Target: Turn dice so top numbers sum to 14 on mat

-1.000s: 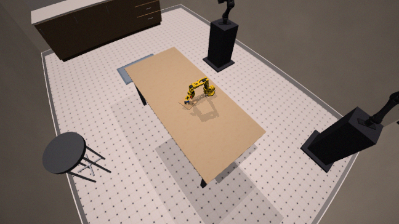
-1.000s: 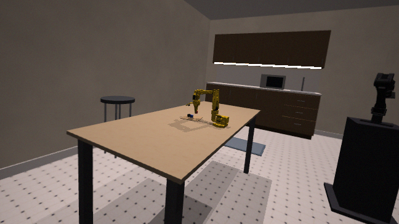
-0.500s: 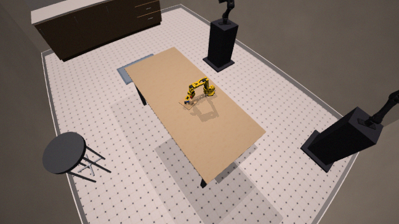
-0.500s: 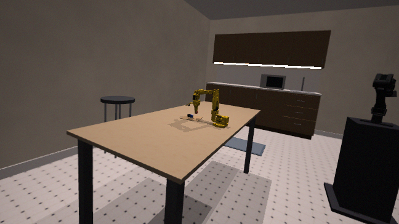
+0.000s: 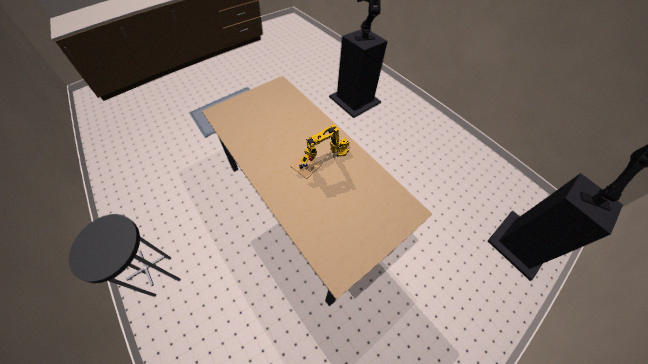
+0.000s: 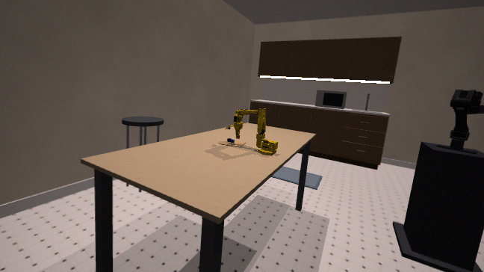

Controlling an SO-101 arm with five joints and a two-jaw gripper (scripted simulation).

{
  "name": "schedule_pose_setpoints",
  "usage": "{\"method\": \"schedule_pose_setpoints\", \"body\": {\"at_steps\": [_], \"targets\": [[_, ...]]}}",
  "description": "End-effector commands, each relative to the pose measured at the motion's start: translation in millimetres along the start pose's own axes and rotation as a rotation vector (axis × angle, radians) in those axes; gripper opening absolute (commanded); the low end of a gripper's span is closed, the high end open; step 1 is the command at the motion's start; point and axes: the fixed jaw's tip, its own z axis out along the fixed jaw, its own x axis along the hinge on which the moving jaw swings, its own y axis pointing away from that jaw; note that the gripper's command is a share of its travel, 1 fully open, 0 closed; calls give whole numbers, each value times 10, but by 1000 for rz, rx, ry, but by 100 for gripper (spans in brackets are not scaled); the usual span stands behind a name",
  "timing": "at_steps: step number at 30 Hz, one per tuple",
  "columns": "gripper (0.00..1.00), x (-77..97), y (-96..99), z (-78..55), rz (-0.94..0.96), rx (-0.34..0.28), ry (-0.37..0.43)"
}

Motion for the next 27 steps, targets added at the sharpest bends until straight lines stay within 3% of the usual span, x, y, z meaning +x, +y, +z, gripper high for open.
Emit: {"method": "schedule_pose_setpoints", "body": {"at_steps": [1,27], "targets": [[0,-33,-37,-69,9,21,-49],[0,-37,-39,38,9,21,-49]]}}
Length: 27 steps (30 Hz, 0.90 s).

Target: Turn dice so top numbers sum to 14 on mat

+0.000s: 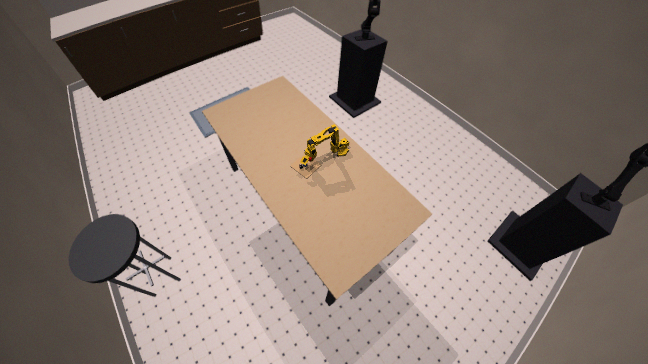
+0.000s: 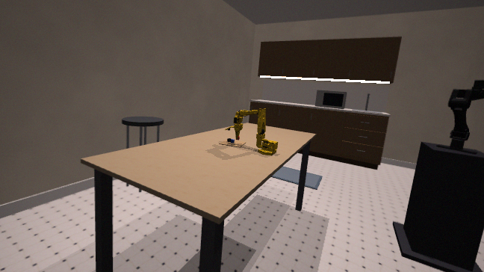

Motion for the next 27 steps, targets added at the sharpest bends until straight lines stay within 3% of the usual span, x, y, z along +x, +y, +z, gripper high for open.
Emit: {"method": "schedule_pose_setpoints", "body": {"at_steps": [1,27], "targets": [[0,-27,-34,-44,9,15,-35],[0,-30,-35,43,9,15,-35]]}}
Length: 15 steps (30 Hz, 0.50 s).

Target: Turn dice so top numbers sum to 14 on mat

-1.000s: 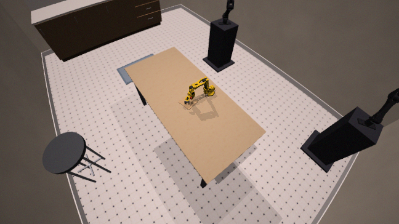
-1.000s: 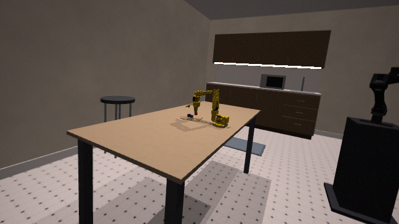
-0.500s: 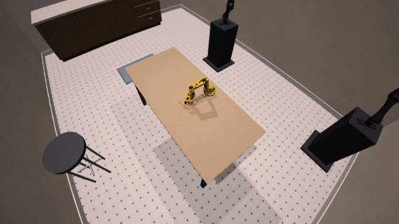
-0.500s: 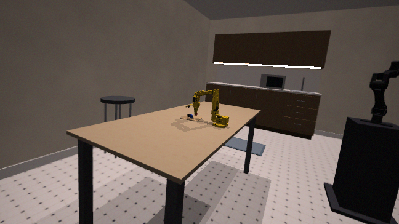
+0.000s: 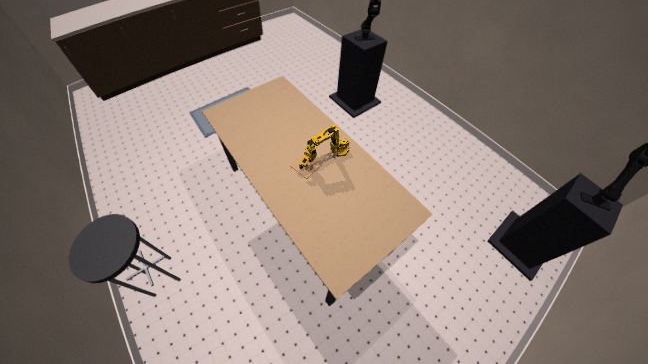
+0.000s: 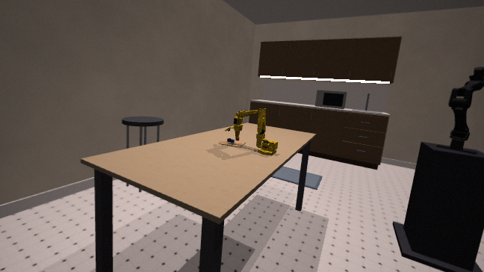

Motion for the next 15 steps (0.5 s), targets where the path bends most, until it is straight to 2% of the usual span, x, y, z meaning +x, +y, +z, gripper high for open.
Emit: {"method": "schedule_pose_setpoints", "body": {"at_steps": [1,15], "targets": [[0,-16,-29,0,9,8,-19],[0,-17,-29,38,9,8,-19]]}}
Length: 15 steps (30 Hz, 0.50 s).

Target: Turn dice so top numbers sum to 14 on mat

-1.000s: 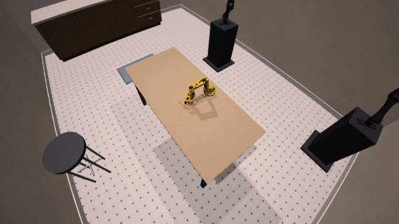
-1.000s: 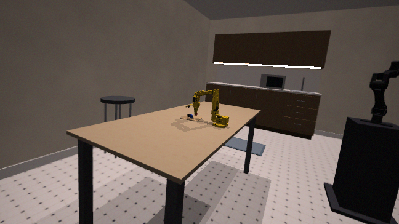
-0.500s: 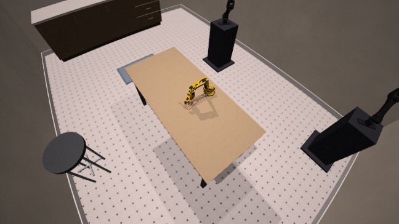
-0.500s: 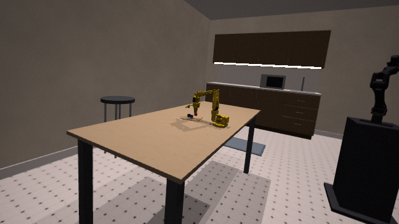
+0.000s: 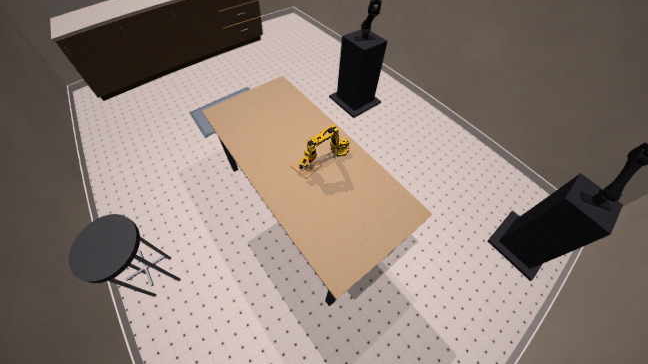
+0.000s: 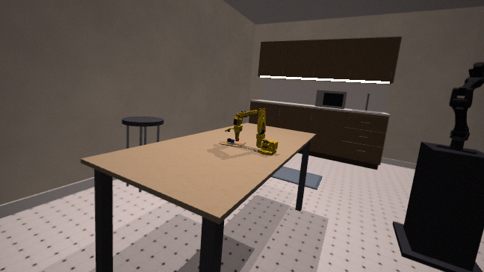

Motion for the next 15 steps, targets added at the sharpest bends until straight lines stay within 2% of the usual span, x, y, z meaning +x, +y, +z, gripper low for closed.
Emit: {"method": "schedule_pose_setpoints", "body": {"at_steps": [1,15], "targets": [[0,-13,-28,-3,9,7,-16],[0,-13,-28,41,9,7,-16]]}}
